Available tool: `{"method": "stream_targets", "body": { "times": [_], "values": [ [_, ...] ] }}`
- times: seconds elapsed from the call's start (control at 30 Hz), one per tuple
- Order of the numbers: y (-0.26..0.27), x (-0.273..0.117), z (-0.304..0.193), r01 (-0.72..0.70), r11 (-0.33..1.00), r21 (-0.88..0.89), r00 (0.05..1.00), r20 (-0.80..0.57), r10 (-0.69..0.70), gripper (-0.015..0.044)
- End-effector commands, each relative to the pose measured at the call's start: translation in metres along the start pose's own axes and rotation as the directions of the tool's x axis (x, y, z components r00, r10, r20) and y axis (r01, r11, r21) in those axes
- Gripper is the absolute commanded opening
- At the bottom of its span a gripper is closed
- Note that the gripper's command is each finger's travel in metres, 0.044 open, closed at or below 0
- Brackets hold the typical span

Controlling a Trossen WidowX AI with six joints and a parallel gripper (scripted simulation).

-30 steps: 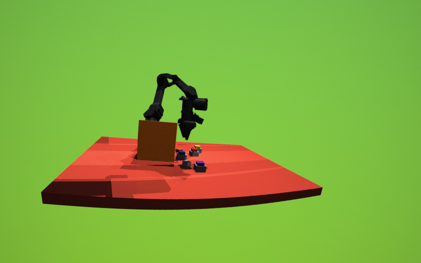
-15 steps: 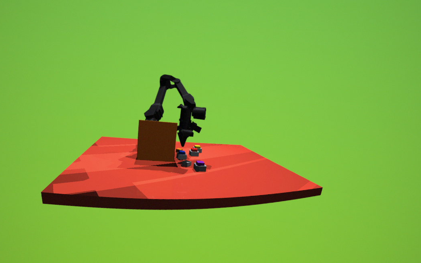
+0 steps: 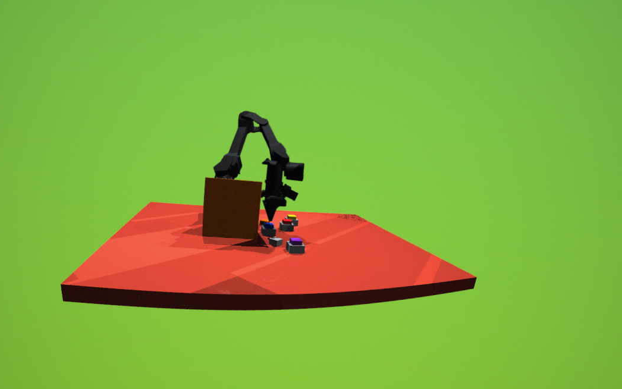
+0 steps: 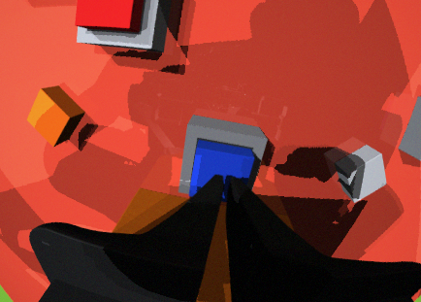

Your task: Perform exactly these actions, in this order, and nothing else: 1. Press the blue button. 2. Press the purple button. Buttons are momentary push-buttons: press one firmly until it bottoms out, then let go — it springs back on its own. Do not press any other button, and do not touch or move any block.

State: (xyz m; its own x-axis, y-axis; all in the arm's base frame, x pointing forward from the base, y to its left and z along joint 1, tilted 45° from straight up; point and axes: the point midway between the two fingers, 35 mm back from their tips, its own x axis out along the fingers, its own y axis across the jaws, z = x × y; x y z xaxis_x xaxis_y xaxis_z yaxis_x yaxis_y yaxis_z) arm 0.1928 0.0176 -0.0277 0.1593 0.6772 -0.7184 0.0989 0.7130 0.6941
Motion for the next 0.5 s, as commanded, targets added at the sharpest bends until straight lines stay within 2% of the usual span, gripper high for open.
{"method": "stream_targets", "body": {
  "times": [0.0, 0.47],
  "values": [
    [0.001, 0.007, -0.003, -0.009, 1.0, 0.012, 1.0, -0.006, 0.009, 0.002],
    [0.002, 0.02, -0.004, -0.012, 1.0, 0.012, 1.0, -0.006, 0.012, 0.002]
  ]
}}
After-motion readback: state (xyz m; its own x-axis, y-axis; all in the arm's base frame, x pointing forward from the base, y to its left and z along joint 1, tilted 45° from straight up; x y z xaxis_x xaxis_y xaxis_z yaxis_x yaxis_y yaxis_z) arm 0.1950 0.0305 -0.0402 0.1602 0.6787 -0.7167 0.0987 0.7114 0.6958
